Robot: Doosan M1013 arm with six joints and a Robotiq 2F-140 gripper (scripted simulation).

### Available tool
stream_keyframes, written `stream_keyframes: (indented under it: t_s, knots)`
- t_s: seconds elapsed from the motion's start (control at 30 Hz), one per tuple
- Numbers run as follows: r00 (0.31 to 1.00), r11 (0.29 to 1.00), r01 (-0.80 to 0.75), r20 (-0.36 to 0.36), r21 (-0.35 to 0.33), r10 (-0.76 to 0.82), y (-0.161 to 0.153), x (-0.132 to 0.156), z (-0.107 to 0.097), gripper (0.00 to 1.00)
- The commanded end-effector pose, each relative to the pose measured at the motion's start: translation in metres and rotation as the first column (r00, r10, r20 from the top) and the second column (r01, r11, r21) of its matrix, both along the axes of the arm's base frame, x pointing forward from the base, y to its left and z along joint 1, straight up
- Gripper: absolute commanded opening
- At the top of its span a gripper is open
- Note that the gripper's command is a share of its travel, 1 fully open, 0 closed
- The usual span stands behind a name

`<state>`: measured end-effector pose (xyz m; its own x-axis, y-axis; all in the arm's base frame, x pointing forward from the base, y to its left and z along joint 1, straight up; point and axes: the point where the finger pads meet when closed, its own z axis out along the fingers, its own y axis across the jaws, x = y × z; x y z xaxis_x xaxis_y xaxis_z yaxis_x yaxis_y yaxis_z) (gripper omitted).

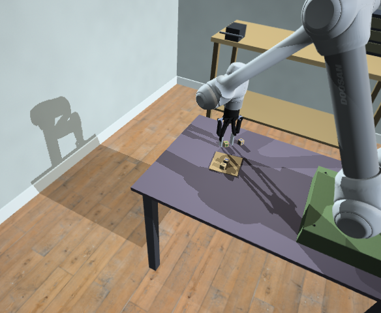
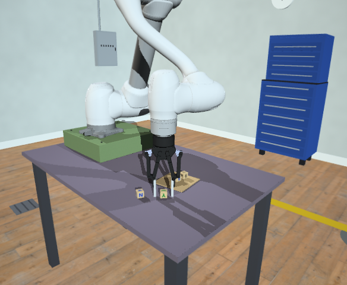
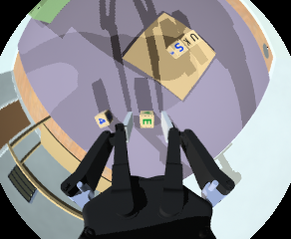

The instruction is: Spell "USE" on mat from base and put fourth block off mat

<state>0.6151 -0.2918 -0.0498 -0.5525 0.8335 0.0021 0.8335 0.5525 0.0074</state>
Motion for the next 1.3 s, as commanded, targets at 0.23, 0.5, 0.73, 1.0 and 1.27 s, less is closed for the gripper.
stream_keyframes:
  t_s: [0.23, 0.5, 0.73, 1.0, 1.27]
  knots:
    - [1.0, 1.0, 0.0, 0.0, 0.0, 0.0, 0.0001, 0.0001, -0.0045, 0.37]
    - [1.0, 1.0, 0.0, 0.0, 0.0, 0.0, 0.0001, 0.0001, -0.0045, 0.25]
    - [1.0, 1.0, 0.0, 0.0, 0.0, 0.0, 0.0001, 0.0001, -0.0045, 0.25]
    - [1.0, 1.0, 0.0, 0.0, 0.0, 0.0, 0.0001, 0.0001, -0.0045, 0.25]
    - [1.0, 1.0, 0.0, 0.0, 0.0, 0.0, 0.0001, 0.0001, -0.0045, 0.13]
